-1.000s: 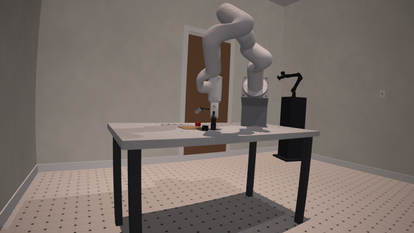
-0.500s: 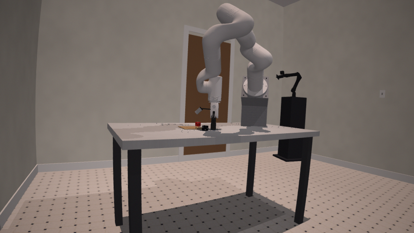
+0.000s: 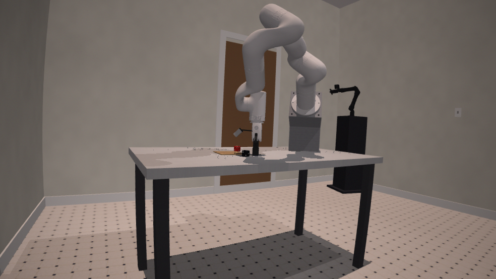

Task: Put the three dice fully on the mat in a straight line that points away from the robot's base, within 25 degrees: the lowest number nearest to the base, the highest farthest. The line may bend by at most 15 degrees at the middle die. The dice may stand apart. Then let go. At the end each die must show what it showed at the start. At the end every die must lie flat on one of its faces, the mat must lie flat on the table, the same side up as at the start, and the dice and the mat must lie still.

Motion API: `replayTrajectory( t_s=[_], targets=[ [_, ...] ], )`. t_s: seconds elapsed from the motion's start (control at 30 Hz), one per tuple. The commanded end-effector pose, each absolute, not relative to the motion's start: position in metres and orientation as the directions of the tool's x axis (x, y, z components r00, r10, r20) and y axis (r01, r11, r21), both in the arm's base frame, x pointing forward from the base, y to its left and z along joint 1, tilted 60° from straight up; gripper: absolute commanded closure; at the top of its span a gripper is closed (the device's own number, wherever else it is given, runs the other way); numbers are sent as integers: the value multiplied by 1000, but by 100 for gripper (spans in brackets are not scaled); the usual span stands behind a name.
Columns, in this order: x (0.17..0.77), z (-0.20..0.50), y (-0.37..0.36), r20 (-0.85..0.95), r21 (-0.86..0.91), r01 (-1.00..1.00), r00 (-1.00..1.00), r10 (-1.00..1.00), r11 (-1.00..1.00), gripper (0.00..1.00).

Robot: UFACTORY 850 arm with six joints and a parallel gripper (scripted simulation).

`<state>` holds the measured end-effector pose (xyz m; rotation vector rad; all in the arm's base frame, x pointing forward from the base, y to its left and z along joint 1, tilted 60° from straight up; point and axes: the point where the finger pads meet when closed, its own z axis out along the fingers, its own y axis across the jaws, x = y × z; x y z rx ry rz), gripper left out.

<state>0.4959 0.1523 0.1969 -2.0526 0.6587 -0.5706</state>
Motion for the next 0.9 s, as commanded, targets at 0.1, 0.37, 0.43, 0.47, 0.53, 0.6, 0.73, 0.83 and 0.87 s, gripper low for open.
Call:
replayTrajectory(
  t_s=[0.1, 0.37, 0.43, 0.47, 0.53, 0.6, 0.73, 0.83, 0.87],
  targets=[
    [493, 199, 150, 146, -850, -236, 753, -641, -472, 73],
    [472, 217, 128, 146, -850, -236, 753, -641, -472, 73],
    [462, 225, 119, 146, -850, -236, 753, -641, -472, 73],
    [457, 229, 114, 146, -850, -236, 753, -641, -472, 73],
    [449, 236, 106, 146, -850, -236, 753, -641, -472, 73],
    [442, 241, 99, 146, -850, -236, 753, -641, -472, 73],
    [438, 245, 95, 146, -850, -236, 753, -641, -472, 73],
    [435, 248, 92, 146, -850, -236, 753, -641, -472, 73],
    [435, 248, 92, 146, -850, -236, 753, -641, -472, 73]
  ],
)
